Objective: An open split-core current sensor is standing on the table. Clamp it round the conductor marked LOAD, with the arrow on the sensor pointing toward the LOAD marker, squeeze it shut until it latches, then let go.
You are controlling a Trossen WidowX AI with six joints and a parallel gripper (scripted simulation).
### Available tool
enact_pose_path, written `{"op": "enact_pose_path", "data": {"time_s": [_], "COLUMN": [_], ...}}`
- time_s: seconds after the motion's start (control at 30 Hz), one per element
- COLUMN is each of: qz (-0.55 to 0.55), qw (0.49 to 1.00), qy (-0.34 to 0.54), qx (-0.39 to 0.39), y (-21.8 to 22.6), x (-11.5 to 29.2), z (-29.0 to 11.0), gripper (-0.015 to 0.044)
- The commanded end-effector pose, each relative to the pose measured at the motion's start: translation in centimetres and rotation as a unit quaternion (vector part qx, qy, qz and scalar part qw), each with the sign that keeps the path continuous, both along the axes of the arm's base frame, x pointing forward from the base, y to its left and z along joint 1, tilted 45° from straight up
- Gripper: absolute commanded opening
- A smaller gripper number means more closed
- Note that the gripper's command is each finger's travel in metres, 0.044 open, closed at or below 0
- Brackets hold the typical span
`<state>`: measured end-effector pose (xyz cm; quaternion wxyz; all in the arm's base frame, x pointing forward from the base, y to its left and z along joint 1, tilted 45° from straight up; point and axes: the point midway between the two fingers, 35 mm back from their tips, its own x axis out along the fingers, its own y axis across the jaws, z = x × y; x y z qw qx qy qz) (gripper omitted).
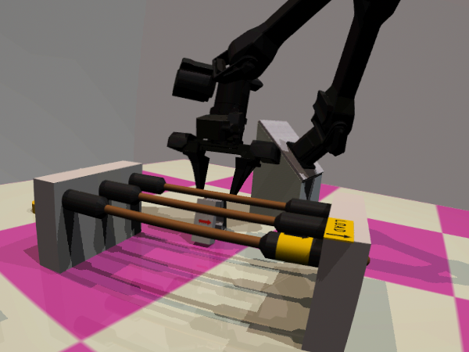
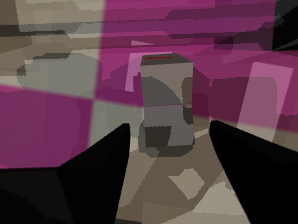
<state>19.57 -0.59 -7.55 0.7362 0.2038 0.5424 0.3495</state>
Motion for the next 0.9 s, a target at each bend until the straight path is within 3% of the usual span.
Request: {"op": "enact_pose_path", "data": {"time_s": [0.0, 0.33, 0.4, 0.63, 0.87], "qz": [0.0, 0.001, -0.014, -0.179, -0.348], "qw": [1.0, 1.0, 1.0, 0.945, 0.802], "qy": [0.0, 0.001, 0.026, 0.271, 0.486], "qx": [0.0, -0.003, 0.001, 0.021, 0.013], "y": [0.0, -4.2, -4.2, -4.0, -3.5], "x": [0.0, -1.2, -1.0, 0.4, 2.0], "z": [0.0, 3.5, 3.6, 3.9, 4.3], "gripper": [0.0292, 0.0292, 0.032, 0.032, 0.032]}}
